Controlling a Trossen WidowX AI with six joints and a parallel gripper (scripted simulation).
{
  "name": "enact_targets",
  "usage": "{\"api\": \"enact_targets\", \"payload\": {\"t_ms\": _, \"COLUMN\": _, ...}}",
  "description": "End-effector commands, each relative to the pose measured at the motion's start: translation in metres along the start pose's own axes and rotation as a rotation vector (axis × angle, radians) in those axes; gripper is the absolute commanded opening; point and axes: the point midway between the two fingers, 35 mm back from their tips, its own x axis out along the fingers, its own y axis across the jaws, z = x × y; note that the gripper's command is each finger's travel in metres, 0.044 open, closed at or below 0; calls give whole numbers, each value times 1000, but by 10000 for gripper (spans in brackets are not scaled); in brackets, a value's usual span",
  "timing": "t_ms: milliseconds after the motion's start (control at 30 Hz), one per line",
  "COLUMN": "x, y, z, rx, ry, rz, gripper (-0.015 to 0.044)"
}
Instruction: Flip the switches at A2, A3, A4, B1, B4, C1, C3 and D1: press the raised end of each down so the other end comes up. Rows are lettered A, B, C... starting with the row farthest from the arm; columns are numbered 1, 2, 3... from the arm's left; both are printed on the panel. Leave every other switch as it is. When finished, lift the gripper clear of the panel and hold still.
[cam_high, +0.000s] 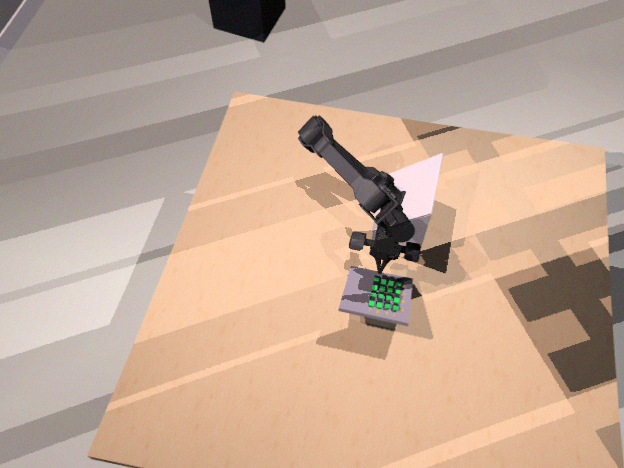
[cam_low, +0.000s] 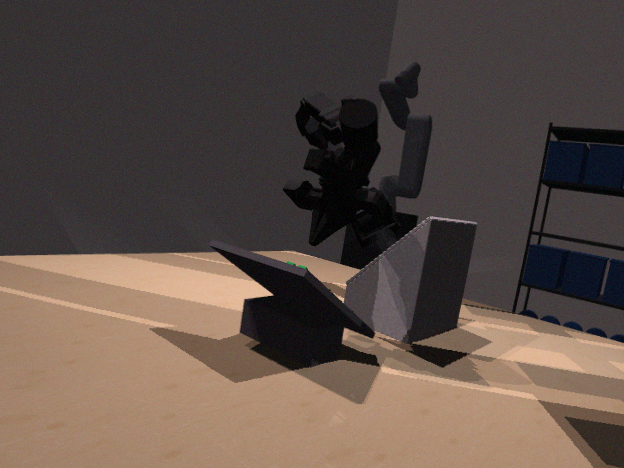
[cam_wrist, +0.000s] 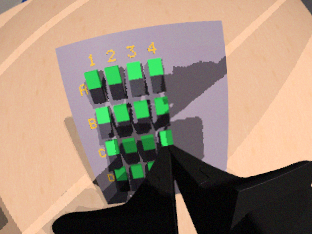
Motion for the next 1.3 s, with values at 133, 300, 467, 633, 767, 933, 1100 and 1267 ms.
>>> {"api": "enact_targets", "payload": {"t_ms": 133, "x": -3, "y": 59, "z": -38, "rx": -4, "ry": 2, "rz": -1, "gripper": 0}}
{"api": "enact_targets", "payload": {"t_ms": 300, "x": -3, "y": 60, "z": -39, "rx": -3, "ry": 2, "rz": -2, "gripper": 0}}
{"api": "enact_targets", "payload": {"t_ms": 467, "x": 27, "y": 60, "z": -40, "rx": -3, "ry": -21, "rz": -1, "gripper": 0}}
{"api": "enact_targets", "payload": {"t_ms": 633, "x": 32, "y": 59, "z": -40, "rx": -3, "ry": -25, "rz": -3, "gripper": 0}}
{"api": "enact_targets", "payload": {"t_ms": 767, "x": 35, "y": 59, "z": -40, "rx": -3, "ry": -26, "rz": -3, "gripper": 0}}
{"api": "enact_targets", "payload": {"t_ms": 933, "x": 43, "y": 59, "z": -40, "rx": -3, "ry": -26, "rz": -4, "gripper": 0}}
{"api": "enact_targets", "payload": {"t_ms": 1100, "x": 48, "y": 59, "z": -40, "rx": -3, "ry": -26, "rz": -4, "gripper": 0}}
{"api": "enact_targets", "payload": {"t_ms": 1267, "x": 55, "y": 59, "z": -40, "rx": -3, "ry": -26, "rz": -4, "gripper": 0}}
